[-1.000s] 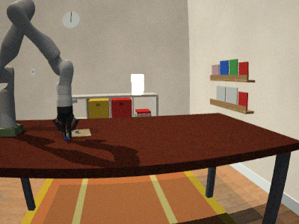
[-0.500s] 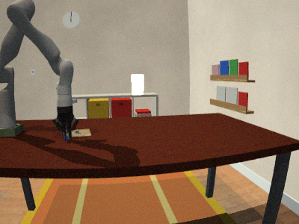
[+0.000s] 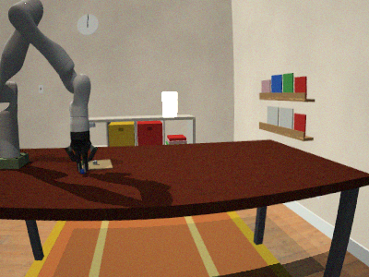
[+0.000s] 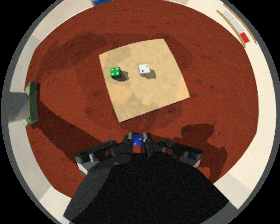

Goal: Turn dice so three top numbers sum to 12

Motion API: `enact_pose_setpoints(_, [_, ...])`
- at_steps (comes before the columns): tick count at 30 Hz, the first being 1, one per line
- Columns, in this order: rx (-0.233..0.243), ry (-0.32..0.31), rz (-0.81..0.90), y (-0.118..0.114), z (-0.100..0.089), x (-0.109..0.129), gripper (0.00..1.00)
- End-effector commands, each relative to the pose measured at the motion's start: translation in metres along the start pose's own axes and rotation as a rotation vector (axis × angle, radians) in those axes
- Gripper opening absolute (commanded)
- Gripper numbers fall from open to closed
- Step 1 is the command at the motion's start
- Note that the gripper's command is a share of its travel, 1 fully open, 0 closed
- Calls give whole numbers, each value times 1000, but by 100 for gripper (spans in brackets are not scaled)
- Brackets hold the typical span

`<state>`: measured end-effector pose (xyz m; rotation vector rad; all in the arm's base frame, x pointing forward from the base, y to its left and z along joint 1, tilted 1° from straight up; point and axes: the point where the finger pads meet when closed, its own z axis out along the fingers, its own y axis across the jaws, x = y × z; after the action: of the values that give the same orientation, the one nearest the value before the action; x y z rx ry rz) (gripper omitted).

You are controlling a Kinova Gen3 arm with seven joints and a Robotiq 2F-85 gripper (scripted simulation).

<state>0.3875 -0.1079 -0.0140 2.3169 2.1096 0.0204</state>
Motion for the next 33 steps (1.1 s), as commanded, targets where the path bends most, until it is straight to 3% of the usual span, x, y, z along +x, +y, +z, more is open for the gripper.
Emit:
enact_pose_setpoints(1, [-2, -1, 0, 1, -2, 0, 11])
enact_pose_setpoints(5, [-2, -1, 0, 1, -14, 0, 11])
enact_pose_setpoints(12, [-2, -1, 0, 1, -55, 0, 11])
enact_pose_setpoints(14, [-2, -1, 0, 1, -55, 0, 11])
enact_pose_setpoints(21, [-2, -1, 0, 0, -93, 0, 11])
enact_pose_setpoints(33, [-2, -1, 0, 0, -100, 0, 11])
